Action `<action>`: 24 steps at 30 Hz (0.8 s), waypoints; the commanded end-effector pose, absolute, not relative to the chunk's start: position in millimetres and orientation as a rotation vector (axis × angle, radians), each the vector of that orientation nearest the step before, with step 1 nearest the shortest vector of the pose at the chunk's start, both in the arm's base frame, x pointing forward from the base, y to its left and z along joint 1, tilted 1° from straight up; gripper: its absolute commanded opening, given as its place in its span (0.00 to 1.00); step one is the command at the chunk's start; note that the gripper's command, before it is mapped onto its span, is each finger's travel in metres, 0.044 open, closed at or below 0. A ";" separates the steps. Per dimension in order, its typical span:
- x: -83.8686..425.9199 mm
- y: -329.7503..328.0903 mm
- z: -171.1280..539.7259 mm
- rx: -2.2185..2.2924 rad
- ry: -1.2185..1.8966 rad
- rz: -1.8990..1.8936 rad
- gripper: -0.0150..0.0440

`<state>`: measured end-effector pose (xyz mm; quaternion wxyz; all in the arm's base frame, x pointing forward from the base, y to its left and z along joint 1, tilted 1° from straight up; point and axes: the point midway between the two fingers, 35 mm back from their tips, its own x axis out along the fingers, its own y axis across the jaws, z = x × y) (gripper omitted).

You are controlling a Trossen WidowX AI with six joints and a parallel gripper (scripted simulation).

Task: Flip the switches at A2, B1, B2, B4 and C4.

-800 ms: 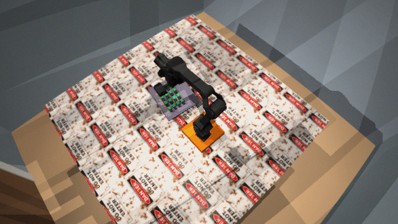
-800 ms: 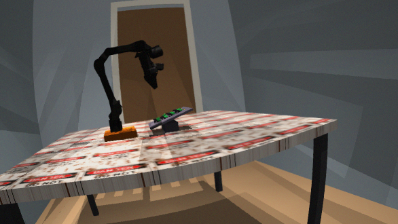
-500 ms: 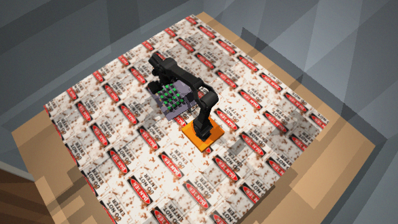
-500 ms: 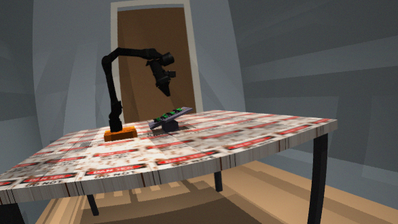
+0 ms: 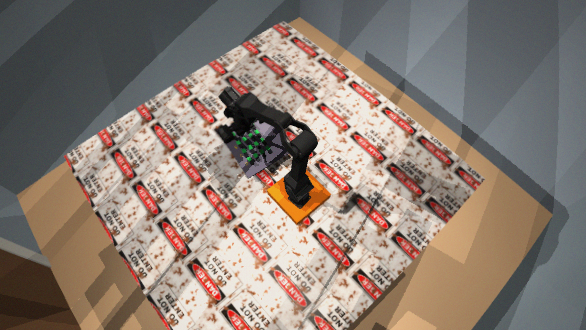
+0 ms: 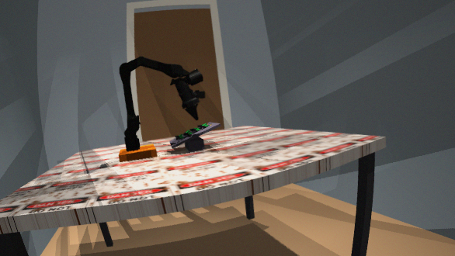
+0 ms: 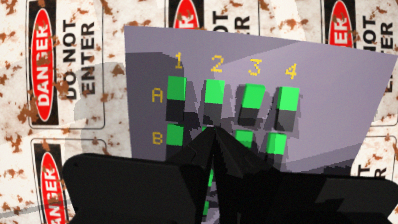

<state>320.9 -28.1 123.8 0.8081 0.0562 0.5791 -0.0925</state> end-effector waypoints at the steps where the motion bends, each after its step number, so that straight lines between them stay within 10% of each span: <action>1: 323.2 -28.4 116.7 0.122 1.238 -0.197 0.25; 24: 328.7 -29.9 98.6 0.122 1.237 -0.197 0.25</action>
